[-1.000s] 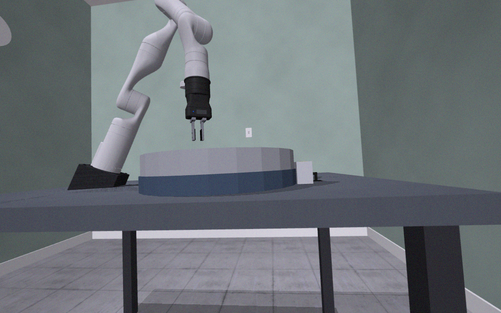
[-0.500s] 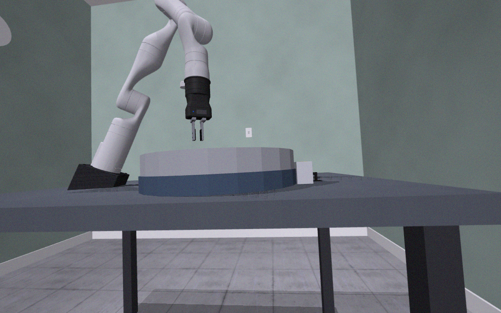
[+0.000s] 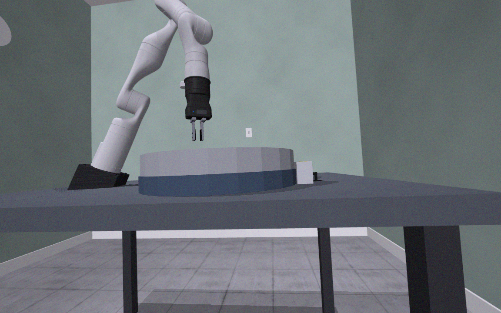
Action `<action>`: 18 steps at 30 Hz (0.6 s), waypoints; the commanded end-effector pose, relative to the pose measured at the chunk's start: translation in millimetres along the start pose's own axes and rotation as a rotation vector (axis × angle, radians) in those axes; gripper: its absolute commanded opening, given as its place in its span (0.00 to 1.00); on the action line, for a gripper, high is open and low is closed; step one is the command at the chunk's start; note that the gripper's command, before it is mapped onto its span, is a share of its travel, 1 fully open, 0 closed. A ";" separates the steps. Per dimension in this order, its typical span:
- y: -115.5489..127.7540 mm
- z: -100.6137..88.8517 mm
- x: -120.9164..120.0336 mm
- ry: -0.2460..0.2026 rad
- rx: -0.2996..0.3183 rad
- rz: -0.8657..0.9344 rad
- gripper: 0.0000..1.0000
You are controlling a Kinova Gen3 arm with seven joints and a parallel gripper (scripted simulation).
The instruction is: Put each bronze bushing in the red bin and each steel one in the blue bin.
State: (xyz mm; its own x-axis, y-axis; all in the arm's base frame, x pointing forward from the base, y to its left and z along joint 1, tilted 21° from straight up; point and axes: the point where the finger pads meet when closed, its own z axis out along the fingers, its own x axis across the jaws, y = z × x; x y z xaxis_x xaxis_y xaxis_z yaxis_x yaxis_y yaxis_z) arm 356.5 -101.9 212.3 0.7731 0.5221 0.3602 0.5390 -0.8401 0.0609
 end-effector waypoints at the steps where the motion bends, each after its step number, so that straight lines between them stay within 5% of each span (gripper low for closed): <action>1: 0.4 -0.4 0.2 0.000 -0.001 0.000 0.45; 18: 0.4 5.5 0.1 0.000 -0.001 0.000 0.45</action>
State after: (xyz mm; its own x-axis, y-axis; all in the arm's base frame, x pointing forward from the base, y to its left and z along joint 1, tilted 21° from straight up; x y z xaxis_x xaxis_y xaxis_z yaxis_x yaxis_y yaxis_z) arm 358.7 -102.9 209.9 0.7730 0.5214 0.3614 0.5363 -0.8414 0.0669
